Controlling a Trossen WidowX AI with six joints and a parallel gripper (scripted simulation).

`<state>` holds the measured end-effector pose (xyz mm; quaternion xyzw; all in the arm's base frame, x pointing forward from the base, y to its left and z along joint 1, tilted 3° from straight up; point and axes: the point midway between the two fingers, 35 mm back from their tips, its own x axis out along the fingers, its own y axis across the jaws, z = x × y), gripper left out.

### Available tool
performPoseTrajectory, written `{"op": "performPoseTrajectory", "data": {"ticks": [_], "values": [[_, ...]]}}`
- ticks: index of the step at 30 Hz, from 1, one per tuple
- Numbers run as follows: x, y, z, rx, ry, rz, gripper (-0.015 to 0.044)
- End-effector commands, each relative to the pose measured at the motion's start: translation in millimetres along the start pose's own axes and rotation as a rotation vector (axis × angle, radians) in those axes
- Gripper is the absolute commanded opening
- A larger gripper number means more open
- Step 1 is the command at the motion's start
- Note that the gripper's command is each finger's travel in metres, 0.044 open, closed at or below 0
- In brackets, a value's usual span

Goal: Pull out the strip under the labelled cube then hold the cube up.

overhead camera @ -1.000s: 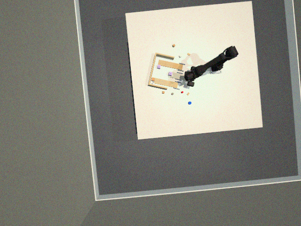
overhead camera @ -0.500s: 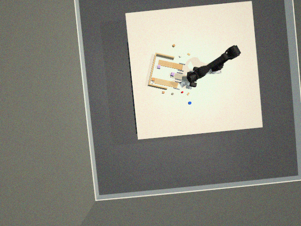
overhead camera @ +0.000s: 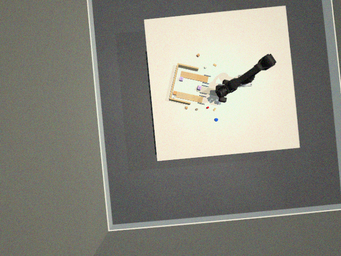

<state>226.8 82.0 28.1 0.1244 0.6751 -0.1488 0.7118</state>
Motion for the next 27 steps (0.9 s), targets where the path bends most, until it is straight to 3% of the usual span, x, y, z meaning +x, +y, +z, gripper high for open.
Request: {"op": "performPoseTrajectory", "data": {"ticks": [1, 3, 8, 13, 27], "values": [[4, -3, -10, 0.000, 0.022, -0.009, 0.0000], [4, -3, -10, 0.000, 0.022, -0.009, 0.0000], [-39, 1, -1, 0.000, 0.020, -0.008, 0.0000], [-42, 1, -1, 0.000, 0.021, -0.008, 0.0000], [-42, -1, 56, 0.093, 0.015, -0.009, 0.0368]]}}
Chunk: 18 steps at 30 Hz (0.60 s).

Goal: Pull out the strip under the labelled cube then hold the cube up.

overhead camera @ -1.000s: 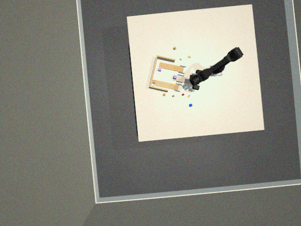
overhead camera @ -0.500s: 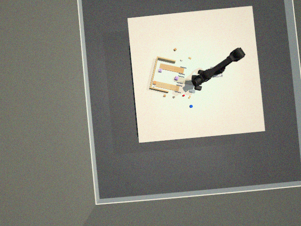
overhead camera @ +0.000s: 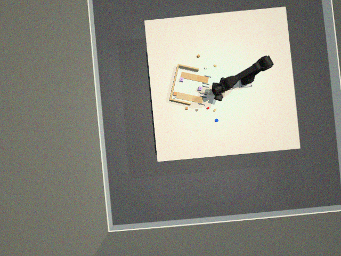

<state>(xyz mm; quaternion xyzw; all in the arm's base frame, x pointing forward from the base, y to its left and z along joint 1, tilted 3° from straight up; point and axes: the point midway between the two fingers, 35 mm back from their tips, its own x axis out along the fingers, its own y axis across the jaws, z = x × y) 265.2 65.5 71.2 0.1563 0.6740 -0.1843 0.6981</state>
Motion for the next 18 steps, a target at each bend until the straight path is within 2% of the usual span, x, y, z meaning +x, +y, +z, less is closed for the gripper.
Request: {"op": "performPoseTrajectory", "data": {"ticks": [1, 3, 18], "values": [[-2, 2, 15, -0.004, -0.003, 0.002, 0.0394], [-3, 2, 22, -0.004, -0.004, 0.002, 0.0440], [-9, 6, 73, -0.004, -0.009, 0.002, 0.0440]]}}
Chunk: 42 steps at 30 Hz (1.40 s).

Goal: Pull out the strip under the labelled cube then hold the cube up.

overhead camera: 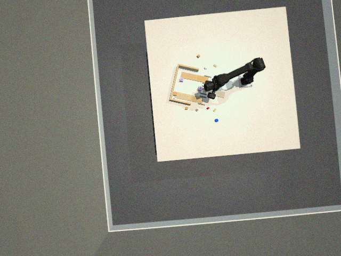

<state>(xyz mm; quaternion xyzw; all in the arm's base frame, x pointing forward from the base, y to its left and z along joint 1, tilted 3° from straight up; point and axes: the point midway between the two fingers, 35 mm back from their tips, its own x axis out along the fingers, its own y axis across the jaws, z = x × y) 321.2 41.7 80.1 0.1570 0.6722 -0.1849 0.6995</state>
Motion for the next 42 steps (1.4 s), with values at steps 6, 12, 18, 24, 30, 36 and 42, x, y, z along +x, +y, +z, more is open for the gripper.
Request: {"op": "performPoseTrajectory", "data": {"ticks": [6, 12, 18, 24, 30, 36, 42], "values": [[-5, 4, 32, -0.006, -0.007, 0.001, 0.0440], [-9, 7, 52, -0.006, -0.009, 0.002, 0.0440], [-12, 9, 72, -0.006, -0.011, 0.002, 0.0440], [-17, 11, 92, -0.006, -0.012, 0.002, 0.0440], [-16, 11, 97, -0.006, -0.013, 0.002, 0.0361], [-6, 12, 98, -0.006, -0.013, 0.002, 0.0250], [3, 12, 98, -0.006, -0.013, 0.002, 0.0250]]}}
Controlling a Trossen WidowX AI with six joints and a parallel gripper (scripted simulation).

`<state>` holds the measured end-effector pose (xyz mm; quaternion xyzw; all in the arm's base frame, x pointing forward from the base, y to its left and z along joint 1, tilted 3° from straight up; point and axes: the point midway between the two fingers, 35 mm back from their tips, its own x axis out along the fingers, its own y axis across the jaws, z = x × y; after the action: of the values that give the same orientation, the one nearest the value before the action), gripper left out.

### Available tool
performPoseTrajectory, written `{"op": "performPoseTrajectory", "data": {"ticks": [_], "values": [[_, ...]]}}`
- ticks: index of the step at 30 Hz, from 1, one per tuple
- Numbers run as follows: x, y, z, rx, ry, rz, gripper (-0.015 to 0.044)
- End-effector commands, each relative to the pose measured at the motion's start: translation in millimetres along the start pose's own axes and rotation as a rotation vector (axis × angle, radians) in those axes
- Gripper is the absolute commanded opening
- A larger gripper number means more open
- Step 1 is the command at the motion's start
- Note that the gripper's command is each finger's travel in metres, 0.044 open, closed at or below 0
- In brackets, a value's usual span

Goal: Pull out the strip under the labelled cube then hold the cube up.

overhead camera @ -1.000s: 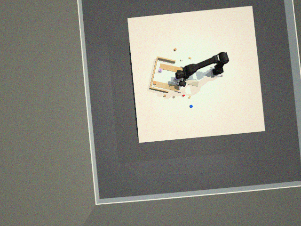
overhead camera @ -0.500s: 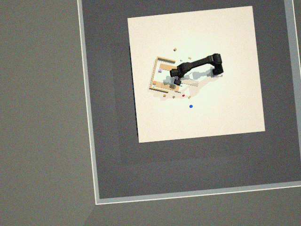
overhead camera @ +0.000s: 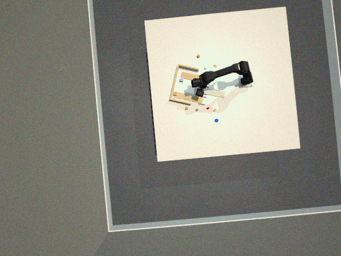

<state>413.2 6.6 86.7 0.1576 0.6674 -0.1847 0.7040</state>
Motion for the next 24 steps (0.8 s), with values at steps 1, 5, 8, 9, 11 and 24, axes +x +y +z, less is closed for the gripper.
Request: {"op": "performPoseTrajectory", "data": {"ticks": [1, 5, 8, 9, 11, 24], "values": [[7, 0, 0, -0.007, -0.001, -0.002, 0.0250], [14, 0, 0, -0.007, -0.001, -0.002, 0.0250], [19, -1, 0, -0.007, -0.001, -0.002, 0.0250], [21, -1, 0, -0.007, -0.001, -0.002, 0.0250], [24, -1, 0, -0.007, -0.001, -0.002, 0.0250], [36, -1, -1, 0.000, 0.002, -0.001, 0.0224]]}}
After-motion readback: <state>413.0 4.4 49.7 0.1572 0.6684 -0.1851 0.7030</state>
